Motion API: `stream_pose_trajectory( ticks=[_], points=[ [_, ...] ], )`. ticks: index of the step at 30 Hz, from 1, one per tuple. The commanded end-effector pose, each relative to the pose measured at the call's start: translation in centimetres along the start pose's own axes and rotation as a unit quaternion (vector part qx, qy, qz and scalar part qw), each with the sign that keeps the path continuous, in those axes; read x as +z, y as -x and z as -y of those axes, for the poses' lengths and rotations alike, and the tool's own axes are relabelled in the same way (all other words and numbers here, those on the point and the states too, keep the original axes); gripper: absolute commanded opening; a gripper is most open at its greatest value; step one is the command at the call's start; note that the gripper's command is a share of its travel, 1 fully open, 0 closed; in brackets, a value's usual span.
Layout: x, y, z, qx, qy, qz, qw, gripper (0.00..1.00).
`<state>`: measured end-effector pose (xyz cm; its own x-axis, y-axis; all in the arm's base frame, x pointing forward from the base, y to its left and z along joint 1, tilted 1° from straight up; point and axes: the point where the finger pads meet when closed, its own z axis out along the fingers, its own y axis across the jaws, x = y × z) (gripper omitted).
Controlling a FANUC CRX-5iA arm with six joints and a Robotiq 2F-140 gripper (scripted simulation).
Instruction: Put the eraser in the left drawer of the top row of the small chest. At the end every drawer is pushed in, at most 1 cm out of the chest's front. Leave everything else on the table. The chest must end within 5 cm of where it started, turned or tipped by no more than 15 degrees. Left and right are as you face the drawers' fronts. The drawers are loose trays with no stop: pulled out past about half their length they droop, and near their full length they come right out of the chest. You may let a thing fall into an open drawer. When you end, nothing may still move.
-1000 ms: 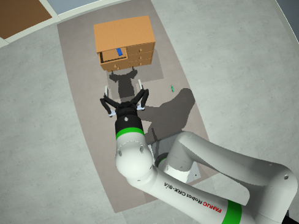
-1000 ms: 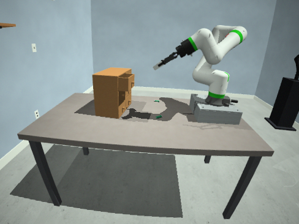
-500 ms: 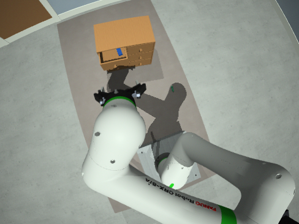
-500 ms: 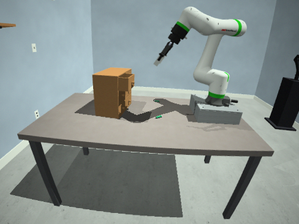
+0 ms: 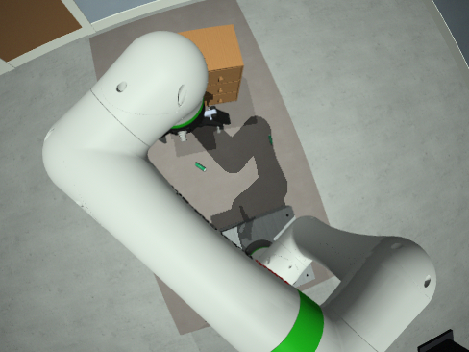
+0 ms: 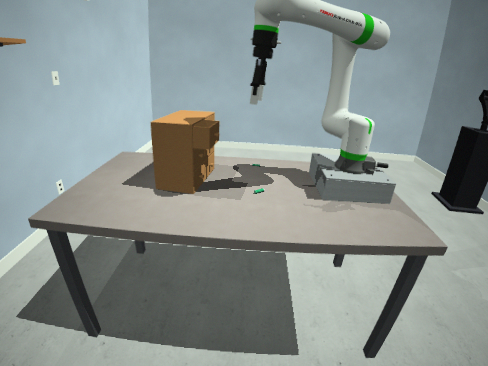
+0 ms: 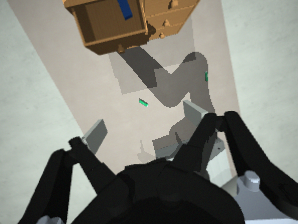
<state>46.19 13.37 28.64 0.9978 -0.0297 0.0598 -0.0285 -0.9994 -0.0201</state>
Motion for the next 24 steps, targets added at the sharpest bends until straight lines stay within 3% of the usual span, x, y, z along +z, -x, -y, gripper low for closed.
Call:
stream_pose_trajectory(
  ticks=[1,18,24],
  points=[
    [0.03,-0.04,-0.22,0.000,0.003,0.039,0.999,1.00],
    [0.03,-0.03,-0.22,0.002,0.003,0.039,0.999,1.00],
    [0.02,0.22,-0.10,0.044,0.004,0.039,0.998,1.00]
  ],
)
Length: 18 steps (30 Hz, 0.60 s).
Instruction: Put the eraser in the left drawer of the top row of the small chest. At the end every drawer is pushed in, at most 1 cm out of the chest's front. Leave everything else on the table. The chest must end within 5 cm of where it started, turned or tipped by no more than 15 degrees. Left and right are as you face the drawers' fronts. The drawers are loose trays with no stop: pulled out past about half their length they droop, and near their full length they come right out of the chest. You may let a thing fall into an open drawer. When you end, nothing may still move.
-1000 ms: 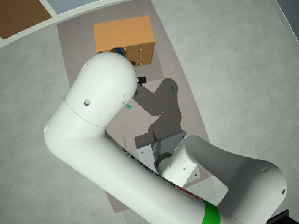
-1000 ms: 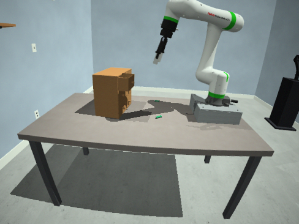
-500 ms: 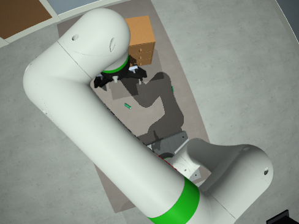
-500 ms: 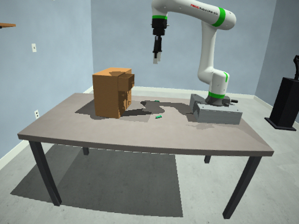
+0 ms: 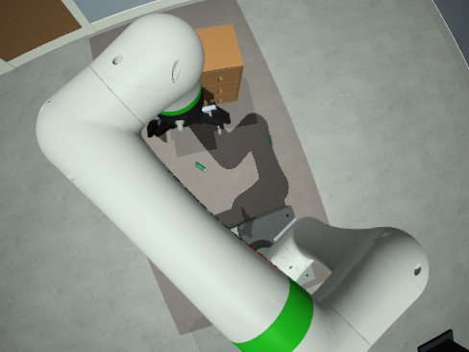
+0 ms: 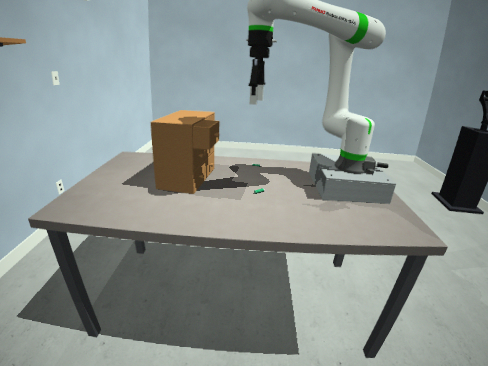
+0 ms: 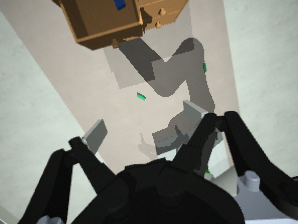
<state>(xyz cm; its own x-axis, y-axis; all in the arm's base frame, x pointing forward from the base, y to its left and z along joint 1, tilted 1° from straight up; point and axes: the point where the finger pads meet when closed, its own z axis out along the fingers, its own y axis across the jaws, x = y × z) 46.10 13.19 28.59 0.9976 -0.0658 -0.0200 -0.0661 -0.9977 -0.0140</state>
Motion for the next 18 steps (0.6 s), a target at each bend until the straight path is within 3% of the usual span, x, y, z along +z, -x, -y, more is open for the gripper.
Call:
stream_pose_trajectory(
  ticks=[1,7,9,18],
  points=[
    [0.0,0.2,0.1,0.039,0.000,0.000,0.999,1.00],
    [0.0,1.1,0.4,0.180,0.000,0.000,0.984,1.00],
    [0.0,1.1,0.4,0.180,0.000,0.000,0.984,1.00],
    [0.2,3.3,1.2,0.411,-0.002,0.003,0.912,1.00]
  ],
)
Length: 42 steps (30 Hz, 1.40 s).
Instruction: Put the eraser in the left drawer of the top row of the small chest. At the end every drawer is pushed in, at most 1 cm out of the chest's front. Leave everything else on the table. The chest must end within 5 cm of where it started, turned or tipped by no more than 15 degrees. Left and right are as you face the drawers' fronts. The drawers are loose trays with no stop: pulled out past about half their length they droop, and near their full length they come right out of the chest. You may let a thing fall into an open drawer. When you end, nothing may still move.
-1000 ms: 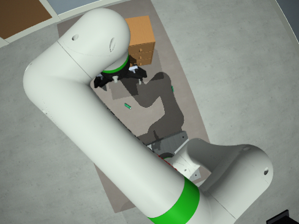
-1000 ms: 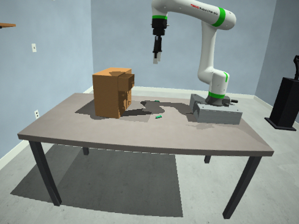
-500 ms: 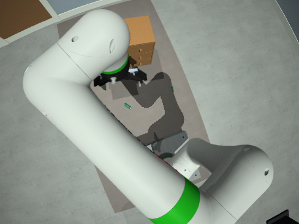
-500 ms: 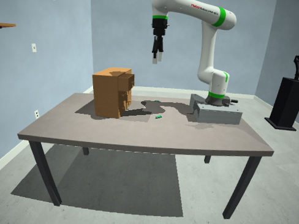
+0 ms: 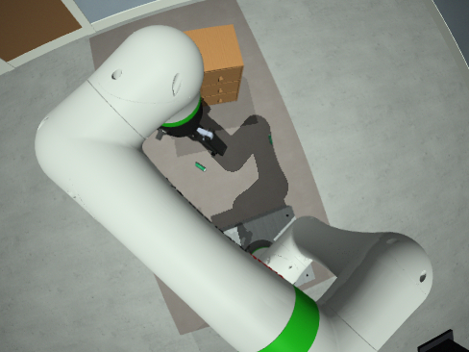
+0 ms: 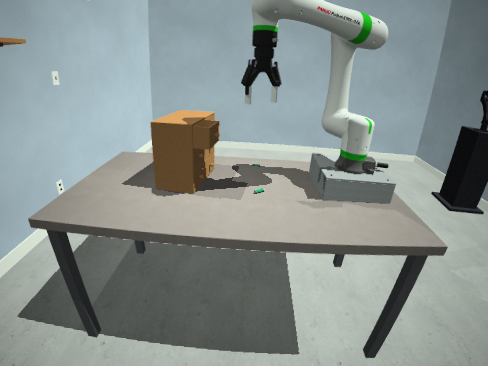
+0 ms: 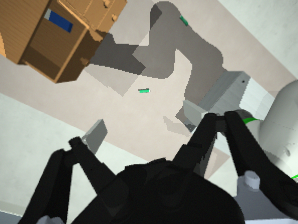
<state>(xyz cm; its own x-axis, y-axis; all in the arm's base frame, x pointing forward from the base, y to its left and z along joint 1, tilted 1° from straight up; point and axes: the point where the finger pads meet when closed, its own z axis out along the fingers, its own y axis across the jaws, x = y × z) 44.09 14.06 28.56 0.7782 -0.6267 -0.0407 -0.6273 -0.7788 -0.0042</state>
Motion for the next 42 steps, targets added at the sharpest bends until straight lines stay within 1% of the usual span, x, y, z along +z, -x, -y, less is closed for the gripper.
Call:
stream_pose_trajectory(
  ticks=[1,6,8,9,12,16,19,23,25,26,29,32,36,40,42],
  points=[
    [0.1,1.5,-0.4,0.139,0.000,-0.004,0.990,1.00],
    [0.3,3.0,-0.9,0.249,-0.001,0.001,0.969,1.00],
    [0.3,3.0,-0.9,0.249,-0.001,0.001,0.969,1.00],
    [0.4,3.3,-1.0,0.312,-0.001,0.004,0.950,1.00],
    [0.5,4.1,-1.4,0.368,-0.001,0.007,0.930,1.00],
    [0.7,5.0,-1.8,0.450,0.000,0.011,0.893,1.00],
    [0.8,5.6,-2.0,0.509,0.000,0.014,0.861,1.00],
    [0.9,6.2,-2.3,0.584,0.002,0.018,0.811,1.00],
    [0.9,6.2,-2.3,0.584,0.002,0.018,0.811,1.00],
    [0.9,6.3,-2.4,0.637,0.003,0.020,0.770,1.00],
    [1.0,6.6,-2.5,0.682,0.004,0.021,0.731,1.00],
    [1.0,6.8,-2.6,0.731,0.004,0.022,0.682,1.00],
    [1.0,6.8,-2.7,0.790,0.005,0.021,0.612,1.00],
    [1.1,6.8,-2.6,0.843,0.003,0.018,0.538,1.00],
    [1.1,6.8,-2.6,0.843,0.003,0.018,0.538,1.00]
  ],
)
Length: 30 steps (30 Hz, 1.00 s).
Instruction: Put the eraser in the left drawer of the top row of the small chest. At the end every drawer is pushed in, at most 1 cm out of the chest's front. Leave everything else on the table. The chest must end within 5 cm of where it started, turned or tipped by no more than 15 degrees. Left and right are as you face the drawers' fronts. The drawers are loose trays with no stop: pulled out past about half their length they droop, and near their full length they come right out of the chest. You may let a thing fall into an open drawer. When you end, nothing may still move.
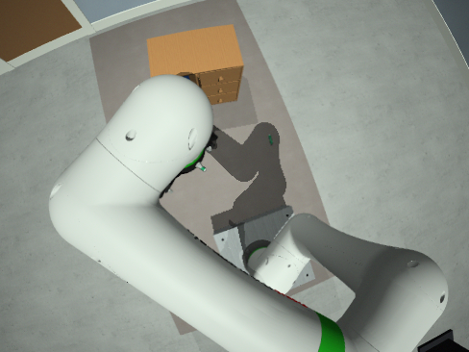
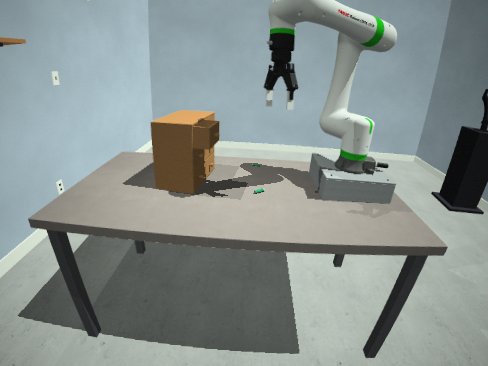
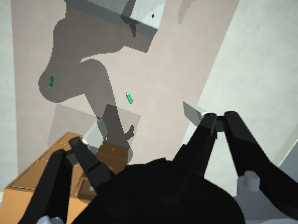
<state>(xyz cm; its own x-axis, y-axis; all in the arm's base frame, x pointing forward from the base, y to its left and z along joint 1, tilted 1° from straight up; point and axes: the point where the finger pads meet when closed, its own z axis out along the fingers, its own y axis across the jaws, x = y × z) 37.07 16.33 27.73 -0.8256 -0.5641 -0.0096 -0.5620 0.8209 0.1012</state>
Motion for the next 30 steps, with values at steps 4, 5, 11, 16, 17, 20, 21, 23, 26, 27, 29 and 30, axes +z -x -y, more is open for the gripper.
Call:
stream_pose_trajectory(
  ticks=[4,5,11,16,17,20,21,23,26,27,29,30],
  points=[
    [1.0,1.1,0.8,0.193,-0.031,0.030,0.980,1.00],
    [1.4,1.6,1.1,0.210,-0.037,0.046,0.976,1.00],
    [4.9,4.5,3.3,0.254,-0.074,0.154,0.952,1.00],
    [6.4,5.5,4.6,0.268,-0.098,0.217,0.934,1.00],
    [6.4,5.5,4.6,0.268,-0.098,0.217,0.934,1.00],
    [7.9,7.0,6.0,0.267,-0.119,0.285,0.913,1.00],
    [8.0,7.4,6.5,0.267,-0.123,0.297,0.908,1.00],
    [8.6,7.8,6.8,0.265,-0.132,0.324,0.899,1.00],
    [9.4,8.0,6.7,0.262,-0.145,0.361,0.883,1.00],
    [9.5,8.0,6.7,0.261,-0.149,0.372,0.878,1.00],
    [9.5,8.0,6.7,0.261,-0.158,0.391,0.868,1.00],
    [9.5,8.0,6.7,0.262,-0.163,0.399,0.863,0.00]
  ],
)
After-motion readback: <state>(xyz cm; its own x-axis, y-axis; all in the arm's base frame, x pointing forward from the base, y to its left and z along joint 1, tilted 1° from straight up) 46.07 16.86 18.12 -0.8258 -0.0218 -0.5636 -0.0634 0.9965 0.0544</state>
